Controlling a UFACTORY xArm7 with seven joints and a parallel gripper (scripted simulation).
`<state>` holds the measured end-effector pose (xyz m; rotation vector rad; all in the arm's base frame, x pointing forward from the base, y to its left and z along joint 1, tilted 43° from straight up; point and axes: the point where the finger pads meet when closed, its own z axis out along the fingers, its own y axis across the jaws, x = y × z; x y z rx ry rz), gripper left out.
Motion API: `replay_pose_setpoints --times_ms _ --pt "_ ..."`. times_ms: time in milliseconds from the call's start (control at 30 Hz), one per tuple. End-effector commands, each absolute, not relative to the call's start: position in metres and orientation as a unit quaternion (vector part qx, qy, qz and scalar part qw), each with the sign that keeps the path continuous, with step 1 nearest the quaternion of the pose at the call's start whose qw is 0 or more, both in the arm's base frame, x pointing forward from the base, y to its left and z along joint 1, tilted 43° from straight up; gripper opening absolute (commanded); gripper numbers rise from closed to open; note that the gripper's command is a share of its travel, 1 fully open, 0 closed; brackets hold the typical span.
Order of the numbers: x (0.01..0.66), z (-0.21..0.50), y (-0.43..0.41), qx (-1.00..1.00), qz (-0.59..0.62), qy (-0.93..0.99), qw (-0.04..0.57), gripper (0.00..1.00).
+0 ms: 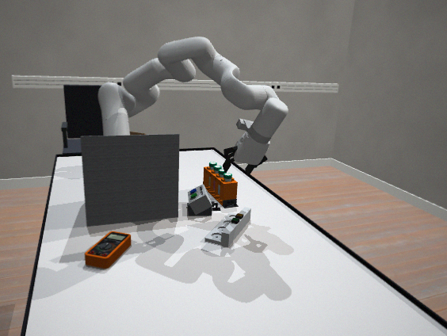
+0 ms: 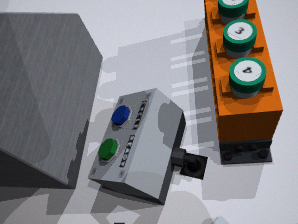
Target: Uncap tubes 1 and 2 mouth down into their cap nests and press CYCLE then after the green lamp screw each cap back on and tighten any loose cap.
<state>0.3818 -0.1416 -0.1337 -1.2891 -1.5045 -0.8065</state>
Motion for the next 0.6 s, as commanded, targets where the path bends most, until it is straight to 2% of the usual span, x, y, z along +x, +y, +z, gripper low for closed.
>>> replay_pose_setpoints --times_ms 0,533,567 --pt "0.3826 -0.1328 -0.1439 -0.53 -0.33 -0.618 0.478 1.0" --pt "0.3826 -0.1328 -0.1439 -0.53 -0.33 -0.618 0.478 1.0" --pt "0.3826 -0.1328 -0.1439 -0.53 -0.33 -0.618 0.478 0.46"
